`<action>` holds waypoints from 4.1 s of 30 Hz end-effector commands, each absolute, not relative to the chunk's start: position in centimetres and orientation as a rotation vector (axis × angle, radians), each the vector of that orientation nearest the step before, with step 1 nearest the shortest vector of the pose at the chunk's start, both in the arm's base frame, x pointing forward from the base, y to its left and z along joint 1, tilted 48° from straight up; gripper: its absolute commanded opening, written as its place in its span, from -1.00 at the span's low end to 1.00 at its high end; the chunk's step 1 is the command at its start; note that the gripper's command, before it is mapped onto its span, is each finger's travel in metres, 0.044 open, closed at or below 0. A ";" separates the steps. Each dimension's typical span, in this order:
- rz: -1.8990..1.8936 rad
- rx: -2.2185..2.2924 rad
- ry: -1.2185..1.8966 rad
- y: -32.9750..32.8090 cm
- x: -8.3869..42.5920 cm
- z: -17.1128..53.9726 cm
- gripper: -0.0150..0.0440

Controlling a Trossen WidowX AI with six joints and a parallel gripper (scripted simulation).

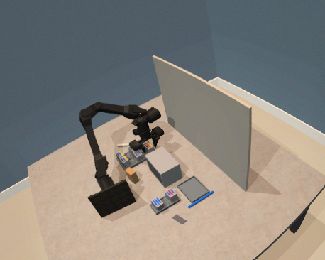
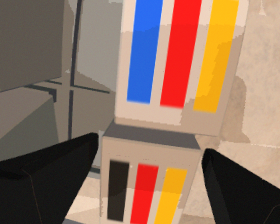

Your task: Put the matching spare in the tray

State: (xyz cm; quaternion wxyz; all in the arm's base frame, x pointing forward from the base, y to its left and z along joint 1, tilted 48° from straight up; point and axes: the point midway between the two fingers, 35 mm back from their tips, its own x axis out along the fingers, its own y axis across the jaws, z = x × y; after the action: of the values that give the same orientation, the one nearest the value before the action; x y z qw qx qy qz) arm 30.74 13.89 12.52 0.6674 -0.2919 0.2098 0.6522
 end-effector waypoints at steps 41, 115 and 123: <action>1.469 -0.656 0.483 13.8 30.7 12.4 0.53; 1.470 -0.657 0.474 13.9 30.7 12.5 -0.19; 1.470 -0.657 0.474 13.9 30.7 12.5 -0.49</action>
State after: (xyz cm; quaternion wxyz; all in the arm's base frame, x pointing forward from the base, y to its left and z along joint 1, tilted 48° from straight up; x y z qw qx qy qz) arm 30.75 13.89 12.51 0.6680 -0.2914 0.2102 0.6517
